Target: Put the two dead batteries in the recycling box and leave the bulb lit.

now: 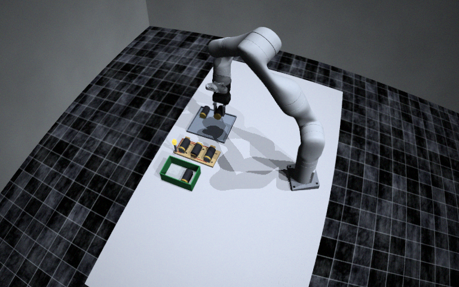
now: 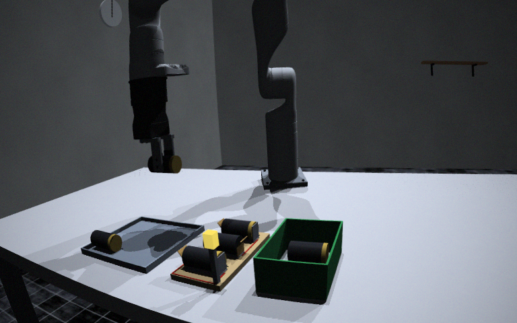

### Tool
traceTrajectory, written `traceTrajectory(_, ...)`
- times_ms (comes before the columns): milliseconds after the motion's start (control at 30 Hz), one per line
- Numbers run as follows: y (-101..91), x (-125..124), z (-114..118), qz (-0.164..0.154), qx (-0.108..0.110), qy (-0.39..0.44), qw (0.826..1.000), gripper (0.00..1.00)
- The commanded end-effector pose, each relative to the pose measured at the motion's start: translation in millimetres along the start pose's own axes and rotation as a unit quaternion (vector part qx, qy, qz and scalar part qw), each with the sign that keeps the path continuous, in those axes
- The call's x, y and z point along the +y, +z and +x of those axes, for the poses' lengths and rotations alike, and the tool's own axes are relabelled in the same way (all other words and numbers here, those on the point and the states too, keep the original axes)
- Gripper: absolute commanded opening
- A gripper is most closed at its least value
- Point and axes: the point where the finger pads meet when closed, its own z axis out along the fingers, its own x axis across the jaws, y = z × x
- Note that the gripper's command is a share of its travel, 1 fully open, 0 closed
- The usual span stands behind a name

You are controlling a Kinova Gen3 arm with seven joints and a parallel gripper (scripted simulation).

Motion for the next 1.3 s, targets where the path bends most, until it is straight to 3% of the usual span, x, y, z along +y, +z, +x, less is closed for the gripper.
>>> traceTrajectory(0,-0.7,0.3,0.4,0.000,0.001,0.000,1.000,0.57)
traceTrajectory(700,-0.7,-16.5,6.3,0.000,0.001,0.000,1.000,0.57)
traceTrajectory(1200,-0.7,-91.2,32.4,0.000,0.001,0.000,1.000,0.57)
traceTrajectory(1267,-0.7,-91.2,32.4,0.000,0.001,0.000,1.000,0.57)
